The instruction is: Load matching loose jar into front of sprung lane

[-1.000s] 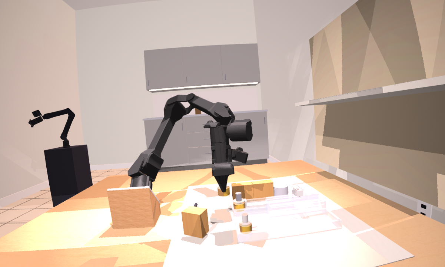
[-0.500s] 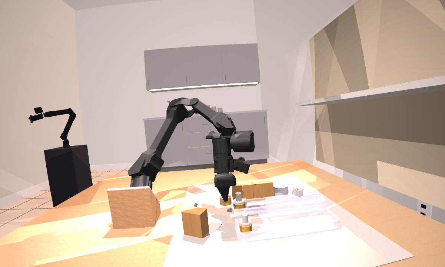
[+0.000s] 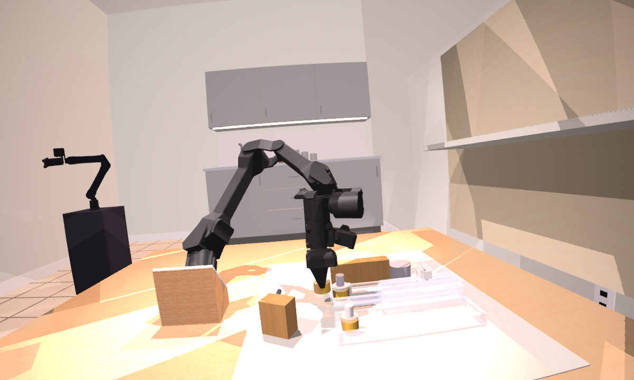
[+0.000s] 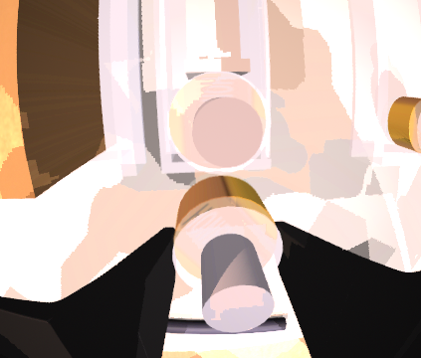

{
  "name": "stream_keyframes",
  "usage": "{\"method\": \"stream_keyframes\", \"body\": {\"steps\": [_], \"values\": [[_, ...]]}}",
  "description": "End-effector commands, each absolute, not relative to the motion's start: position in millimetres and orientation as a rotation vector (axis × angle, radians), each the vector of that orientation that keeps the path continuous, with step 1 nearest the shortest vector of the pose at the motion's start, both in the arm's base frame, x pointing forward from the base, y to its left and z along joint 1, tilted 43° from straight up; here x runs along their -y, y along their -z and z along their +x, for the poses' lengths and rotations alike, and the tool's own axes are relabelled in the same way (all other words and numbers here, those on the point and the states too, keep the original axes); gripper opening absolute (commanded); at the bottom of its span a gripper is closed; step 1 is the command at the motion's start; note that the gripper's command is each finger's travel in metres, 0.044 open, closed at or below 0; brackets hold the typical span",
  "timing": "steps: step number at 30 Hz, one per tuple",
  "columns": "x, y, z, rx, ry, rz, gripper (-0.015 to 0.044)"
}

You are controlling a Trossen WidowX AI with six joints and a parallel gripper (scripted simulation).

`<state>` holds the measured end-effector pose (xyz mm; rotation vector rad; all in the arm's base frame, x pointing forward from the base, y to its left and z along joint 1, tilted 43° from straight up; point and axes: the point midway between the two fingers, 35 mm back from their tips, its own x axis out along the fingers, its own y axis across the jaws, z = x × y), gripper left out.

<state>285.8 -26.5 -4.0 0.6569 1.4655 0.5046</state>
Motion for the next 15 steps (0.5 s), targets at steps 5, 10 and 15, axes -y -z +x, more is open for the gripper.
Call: {"method": "stream_keyframes", "body": {"steps": [5, 10, 15], "values": [[26.7, 3.6, 290.2, -1.46, -0.505, 0.66, 0.0], [26.9, 3.7, 292.0, -1.46, -0.505, 0.66, 0.0], [27.1, 3.7, 293.7, -1.46, -0.505, 0.66, 0.0]]}}
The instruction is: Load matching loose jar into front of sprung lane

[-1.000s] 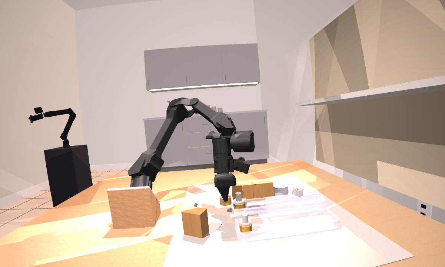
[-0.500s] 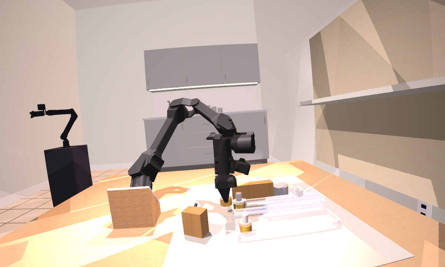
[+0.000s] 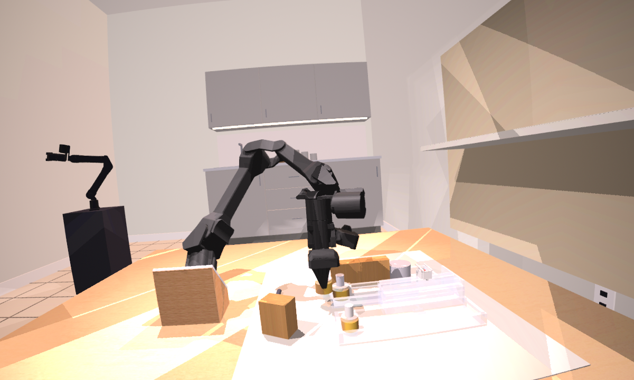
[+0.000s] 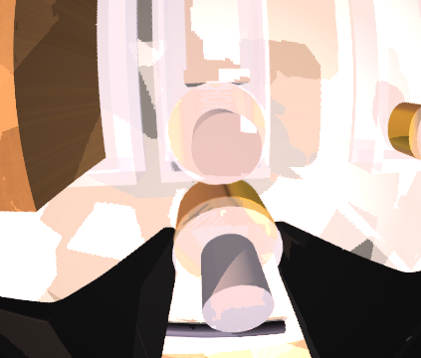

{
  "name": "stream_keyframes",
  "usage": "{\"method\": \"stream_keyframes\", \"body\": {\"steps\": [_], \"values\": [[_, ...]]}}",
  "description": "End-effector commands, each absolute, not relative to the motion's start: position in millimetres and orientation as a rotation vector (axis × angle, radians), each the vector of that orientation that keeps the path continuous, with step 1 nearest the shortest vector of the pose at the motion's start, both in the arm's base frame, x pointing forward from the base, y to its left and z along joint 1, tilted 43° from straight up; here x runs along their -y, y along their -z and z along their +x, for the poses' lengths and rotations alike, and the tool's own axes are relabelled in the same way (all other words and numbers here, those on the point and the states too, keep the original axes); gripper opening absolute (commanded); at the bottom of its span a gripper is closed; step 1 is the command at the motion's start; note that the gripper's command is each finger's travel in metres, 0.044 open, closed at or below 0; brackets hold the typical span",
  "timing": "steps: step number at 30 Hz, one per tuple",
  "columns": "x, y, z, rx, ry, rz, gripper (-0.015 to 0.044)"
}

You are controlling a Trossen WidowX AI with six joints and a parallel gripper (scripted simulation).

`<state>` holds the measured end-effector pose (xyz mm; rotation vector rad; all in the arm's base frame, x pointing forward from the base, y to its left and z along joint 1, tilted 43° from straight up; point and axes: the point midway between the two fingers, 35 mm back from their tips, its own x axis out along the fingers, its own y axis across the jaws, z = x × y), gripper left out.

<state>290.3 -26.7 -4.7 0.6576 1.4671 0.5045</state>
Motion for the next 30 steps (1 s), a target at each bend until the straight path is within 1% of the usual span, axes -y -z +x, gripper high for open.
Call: {"method": "stream_keyframes", "body": {"steps": [1, 30], "values": [[27.1, 3.7, 294.1, -1.46, -0.505, 0.66, 0.0], [28.1, 3.9, 304.2, -1.46, -0.505, 0.66, 0.0]]}}
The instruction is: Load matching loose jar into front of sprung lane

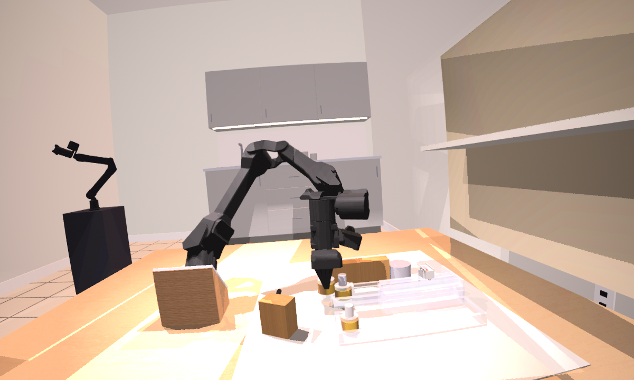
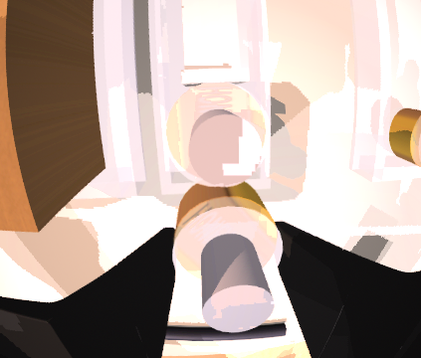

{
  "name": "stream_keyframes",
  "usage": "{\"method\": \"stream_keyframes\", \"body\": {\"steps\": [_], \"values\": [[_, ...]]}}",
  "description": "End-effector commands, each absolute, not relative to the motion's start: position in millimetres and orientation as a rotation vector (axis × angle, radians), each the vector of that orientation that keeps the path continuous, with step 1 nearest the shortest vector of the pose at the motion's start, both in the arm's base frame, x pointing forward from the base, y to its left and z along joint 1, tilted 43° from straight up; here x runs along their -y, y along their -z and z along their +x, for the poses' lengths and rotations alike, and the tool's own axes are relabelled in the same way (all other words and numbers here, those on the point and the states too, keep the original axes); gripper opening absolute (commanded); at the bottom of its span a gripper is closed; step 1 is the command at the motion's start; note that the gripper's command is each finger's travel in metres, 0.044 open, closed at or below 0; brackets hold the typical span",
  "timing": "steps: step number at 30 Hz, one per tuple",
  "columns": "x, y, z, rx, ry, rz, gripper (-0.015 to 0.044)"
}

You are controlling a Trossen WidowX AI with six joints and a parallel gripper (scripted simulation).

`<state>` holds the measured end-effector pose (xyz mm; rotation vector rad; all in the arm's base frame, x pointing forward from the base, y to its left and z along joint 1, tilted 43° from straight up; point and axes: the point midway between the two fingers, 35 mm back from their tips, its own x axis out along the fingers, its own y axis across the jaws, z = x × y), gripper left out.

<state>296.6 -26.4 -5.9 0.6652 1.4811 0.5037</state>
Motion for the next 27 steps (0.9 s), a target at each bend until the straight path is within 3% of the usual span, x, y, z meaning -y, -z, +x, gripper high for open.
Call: {"method": "stream_keyframes", "body": {"steps": [1, 27], "values": [[28.1, 3.8, 304.5, -1.459, -0.505, 0.66, 0.0], [29.1, 3.2, 313.6, -1.459, -0.505, 0.66, 0.0]]}}
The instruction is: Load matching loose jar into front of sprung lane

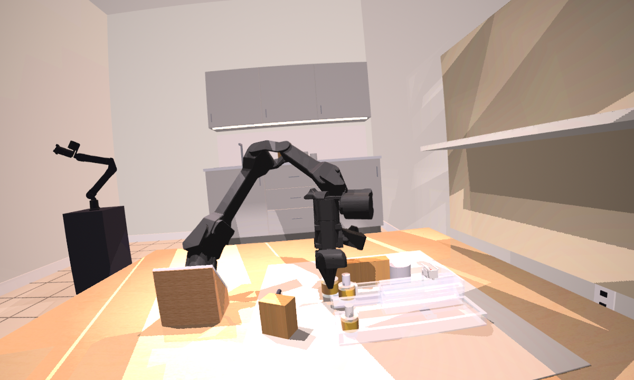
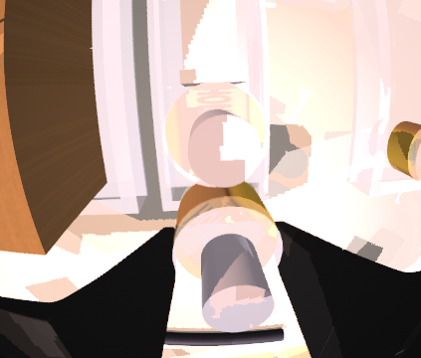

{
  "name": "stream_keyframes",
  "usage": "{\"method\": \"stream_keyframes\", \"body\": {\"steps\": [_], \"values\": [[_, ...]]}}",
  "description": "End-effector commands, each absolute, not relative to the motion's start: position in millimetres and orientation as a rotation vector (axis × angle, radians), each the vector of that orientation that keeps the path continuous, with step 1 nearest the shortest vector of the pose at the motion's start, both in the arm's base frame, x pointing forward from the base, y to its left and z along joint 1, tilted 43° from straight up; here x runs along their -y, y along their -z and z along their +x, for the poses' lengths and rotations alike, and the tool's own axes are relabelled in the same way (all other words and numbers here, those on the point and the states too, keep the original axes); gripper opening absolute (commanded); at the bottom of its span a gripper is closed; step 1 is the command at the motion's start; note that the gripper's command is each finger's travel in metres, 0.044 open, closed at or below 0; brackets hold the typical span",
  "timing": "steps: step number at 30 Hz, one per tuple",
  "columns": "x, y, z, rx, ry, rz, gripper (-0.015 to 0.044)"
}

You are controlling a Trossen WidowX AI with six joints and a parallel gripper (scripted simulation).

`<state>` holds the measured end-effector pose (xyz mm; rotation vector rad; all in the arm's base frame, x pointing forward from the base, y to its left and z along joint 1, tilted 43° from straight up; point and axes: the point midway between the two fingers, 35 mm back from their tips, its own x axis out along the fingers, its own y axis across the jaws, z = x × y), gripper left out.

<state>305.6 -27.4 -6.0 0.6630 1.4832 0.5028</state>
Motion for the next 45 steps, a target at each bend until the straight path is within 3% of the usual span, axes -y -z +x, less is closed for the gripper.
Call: {"method": "stream_keyframes", "body": {"steps": [1, 45], "values": [[29.1, 3.2, 313.9, -1.459, -0.505, 0.66, 0.0], [31.5, -0.3, 328.7, -1.458, -0.505, 0.659, 0.0]]}}
